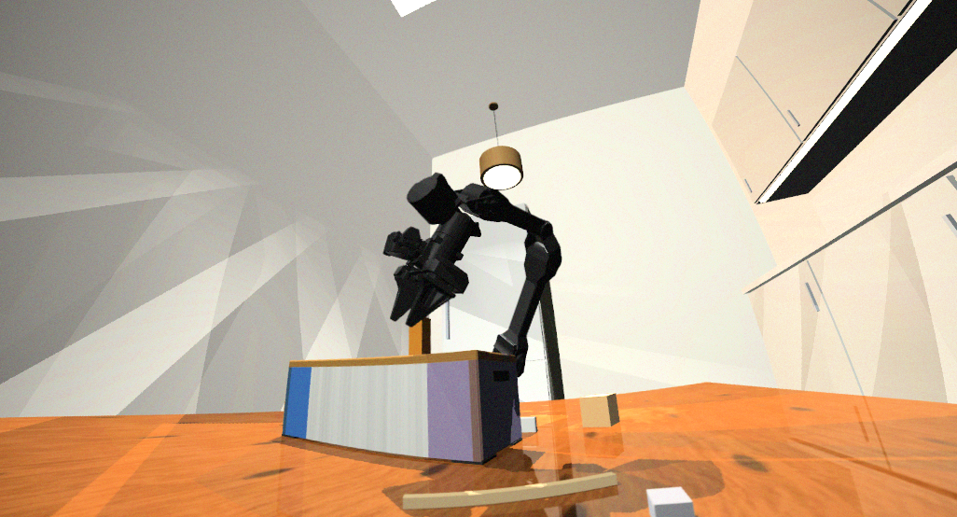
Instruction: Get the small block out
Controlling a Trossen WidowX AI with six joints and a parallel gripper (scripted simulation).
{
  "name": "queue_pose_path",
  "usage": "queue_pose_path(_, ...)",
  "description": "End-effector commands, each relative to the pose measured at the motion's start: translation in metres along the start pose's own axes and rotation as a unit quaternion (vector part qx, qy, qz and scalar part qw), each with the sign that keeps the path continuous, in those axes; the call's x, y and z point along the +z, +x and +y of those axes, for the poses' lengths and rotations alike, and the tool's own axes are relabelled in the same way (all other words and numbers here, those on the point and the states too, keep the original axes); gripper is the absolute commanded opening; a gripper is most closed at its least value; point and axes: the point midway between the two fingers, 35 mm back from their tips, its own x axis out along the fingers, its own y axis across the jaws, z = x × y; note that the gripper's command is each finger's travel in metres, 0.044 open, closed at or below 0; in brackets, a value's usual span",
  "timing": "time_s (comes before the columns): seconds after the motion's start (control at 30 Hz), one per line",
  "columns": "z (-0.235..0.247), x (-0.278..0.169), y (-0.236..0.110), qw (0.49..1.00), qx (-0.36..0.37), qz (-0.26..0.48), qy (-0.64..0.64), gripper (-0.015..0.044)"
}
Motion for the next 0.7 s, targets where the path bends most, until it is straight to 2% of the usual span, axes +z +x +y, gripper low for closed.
queue_pose_path(0.0,-0.060,0.014,0.023,0.984,0.000,0.065,0.168,0.0400)
queue_pose_path(0.13,-0.101,0.011,0.041,0.945,0.003,0.128,0.301,0.0400)
queue_pose_path(0.3,-0.143,-0.006,0.062,0.842,0.008,0.237,0.485,0.0400)
queue_pose_path(0.67,-0.142,-0.007,0.061,0.837,0.008,0.241,0.491,0.0400)
